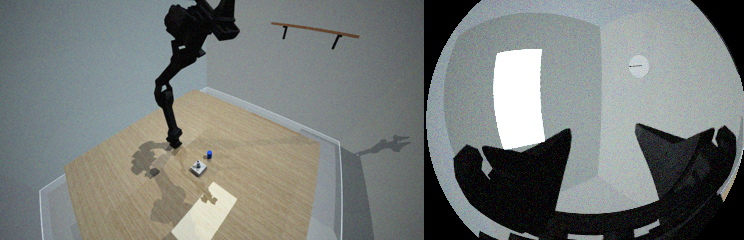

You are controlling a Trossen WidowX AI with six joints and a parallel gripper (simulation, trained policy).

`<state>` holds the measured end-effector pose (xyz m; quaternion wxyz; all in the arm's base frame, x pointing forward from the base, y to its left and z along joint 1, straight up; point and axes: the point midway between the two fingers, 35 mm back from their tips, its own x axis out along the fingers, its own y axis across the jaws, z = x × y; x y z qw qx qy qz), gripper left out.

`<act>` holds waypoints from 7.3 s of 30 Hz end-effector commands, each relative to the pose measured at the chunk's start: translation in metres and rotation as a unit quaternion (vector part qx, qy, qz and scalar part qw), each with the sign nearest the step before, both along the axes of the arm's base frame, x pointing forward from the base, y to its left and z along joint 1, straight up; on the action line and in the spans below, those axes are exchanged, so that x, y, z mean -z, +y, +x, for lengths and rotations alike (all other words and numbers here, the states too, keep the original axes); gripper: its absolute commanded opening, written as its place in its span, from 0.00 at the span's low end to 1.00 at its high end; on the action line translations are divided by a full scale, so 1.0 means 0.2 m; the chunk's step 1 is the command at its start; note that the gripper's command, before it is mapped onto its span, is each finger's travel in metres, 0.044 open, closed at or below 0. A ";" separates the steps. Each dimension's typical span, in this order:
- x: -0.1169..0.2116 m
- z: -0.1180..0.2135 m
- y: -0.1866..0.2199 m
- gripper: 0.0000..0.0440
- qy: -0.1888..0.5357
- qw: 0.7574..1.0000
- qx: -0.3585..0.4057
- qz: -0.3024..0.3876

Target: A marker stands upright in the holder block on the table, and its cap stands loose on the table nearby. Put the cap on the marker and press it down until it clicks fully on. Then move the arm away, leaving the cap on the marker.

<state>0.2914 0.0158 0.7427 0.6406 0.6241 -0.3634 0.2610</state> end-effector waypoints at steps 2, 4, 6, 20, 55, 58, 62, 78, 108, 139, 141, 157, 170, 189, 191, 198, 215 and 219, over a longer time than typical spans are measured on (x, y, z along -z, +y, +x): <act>0.01 -0.02 0.01 0.72 0.017 1.000 -0.011 0.007; 0.03 -0.01 0.02 0.72 0.028 0.999 -0.017 0.009; 0.04 -0.01 0.03 0.72 0.038 0.999 -0.022 0.010; 0.15 0.02 0.11 0.72 0.111 0.992 -0.058 0.020; 0.50 0.07 0.28 0.73 0.288 0.947 -0.136 0.044; 0.54 0.08 0.30 0.73 0.302 0.942 -0.141 0.047; 0.59 0.08 0.31 0.73 0.322 0.934 -0.147 0.050; 0.79 0.10 0.37 0.74 0.399 0.900 -0.162 0.065; 1.20 0.11 0.42 0.74 0.537 0.822 -0.158 0.100; 1.63 0.09 0.42 0.74 0.664 0.723 -0.127 0.143; 1.65 0.09 0.42 0.74 0.672 0.716 -0.124 0.146; 1.86 0.06 0.40 0.74 0.729 0.656 -0.097 0.171; 2.01 0.04 0.38 0.74 0.769 0.605 -0.072 0.192; 2.22 0.00 0.35 0.74 0.819 0.527 -0.034 0.224; 2.24 -0.01 0.34 0.74 0.823 0.519 -0.030 0.227; 2.31 -0.02 0.33 0.74 0.838 0.491 -0.015 0.238; 2.46 -0.06 0.31 0.74 0.867 0.423 0.017 0.263; 2.49 -0.06 0.30 0.74 0.872 0.408 0.024 0.268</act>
